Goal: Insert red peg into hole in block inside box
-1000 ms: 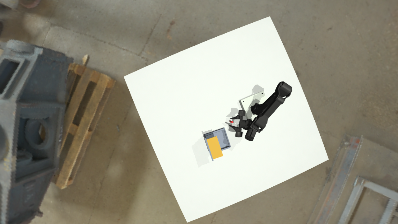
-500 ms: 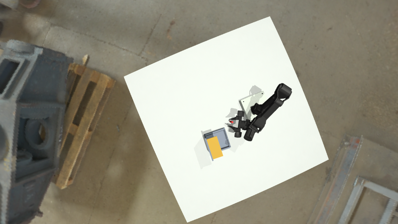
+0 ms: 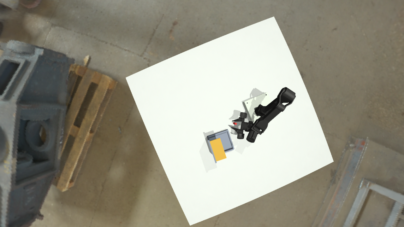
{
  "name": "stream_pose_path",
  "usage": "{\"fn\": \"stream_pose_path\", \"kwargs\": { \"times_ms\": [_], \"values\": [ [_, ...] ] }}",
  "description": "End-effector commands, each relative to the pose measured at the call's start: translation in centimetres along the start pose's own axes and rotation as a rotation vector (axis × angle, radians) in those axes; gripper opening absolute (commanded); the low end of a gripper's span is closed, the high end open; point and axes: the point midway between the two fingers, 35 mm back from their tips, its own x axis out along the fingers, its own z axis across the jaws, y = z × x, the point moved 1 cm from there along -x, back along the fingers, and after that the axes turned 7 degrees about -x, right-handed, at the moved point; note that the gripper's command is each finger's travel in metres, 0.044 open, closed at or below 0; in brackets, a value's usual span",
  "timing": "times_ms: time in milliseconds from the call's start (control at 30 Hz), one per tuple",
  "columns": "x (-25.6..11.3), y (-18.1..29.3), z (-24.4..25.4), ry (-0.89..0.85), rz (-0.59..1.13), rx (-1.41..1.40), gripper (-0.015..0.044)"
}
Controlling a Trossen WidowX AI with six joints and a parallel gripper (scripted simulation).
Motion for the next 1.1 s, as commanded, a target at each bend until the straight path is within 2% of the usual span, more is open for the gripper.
{"fn": "stream_pose_path", "kwargs": {
  "times_ms": [0, 633, 867, 1067],
  "values": [
    [0.5, -0.7, 0.1, -0.004, -0.006, -0.008, 0.022],
    [1.8, -2.7, 0.4, -0.005, -0.007, -0.009, 0.022],
    [1.7, -2.5, 0.3, -0.003, -0.002, -0.003, 0.0036],
    [1.7, -2.5, 0.3, -0.003, -0.002, -0.003, 0.0]
  ]
}}
